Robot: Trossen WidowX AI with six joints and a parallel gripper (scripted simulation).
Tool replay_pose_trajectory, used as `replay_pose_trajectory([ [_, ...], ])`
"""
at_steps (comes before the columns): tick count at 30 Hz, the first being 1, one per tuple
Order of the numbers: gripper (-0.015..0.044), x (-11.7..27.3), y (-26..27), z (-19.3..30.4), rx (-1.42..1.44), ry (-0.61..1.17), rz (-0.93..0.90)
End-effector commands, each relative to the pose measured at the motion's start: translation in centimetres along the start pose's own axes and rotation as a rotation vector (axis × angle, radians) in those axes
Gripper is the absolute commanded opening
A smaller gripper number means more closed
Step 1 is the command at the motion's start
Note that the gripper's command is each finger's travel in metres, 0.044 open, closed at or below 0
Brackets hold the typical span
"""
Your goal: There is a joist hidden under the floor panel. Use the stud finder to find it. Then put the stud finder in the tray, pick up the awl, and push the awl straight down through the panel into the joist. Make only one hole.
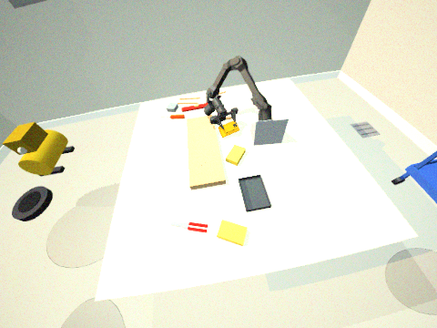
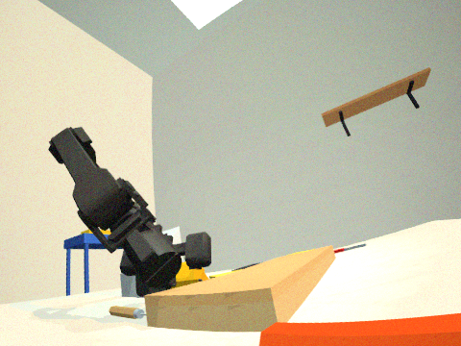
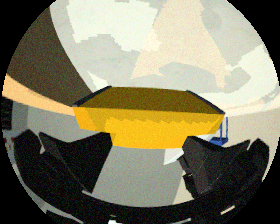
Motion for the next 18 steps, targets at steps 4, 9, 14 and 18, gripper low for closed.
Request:
replay_pose_trajectory([
  [4, 0.0431, 0.0, 0.0, 0.0, 0.0, 0.0, 0.0],
  [9, 0.044, 0.0, 0.0, 0.0, 0.0, 0.0, 0.0],
  [14, 0.044, 0.0, 0.0, 0.0, 0.0, 0.0, 0.0],
  [18, 0.044, 0.06, 0.0, 0.0, 0.0, 0.0, 0.0],
])
Point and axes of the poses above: the point midway between the two fingers, 35 mm back from their tips, its own x axis back along the fingers, its own y axis across the jaws, z = x × y, the point moved 2 cm from there along x, back along the fingers, and after that the axes turned 9 degrees about x, right-handed, at the moved point
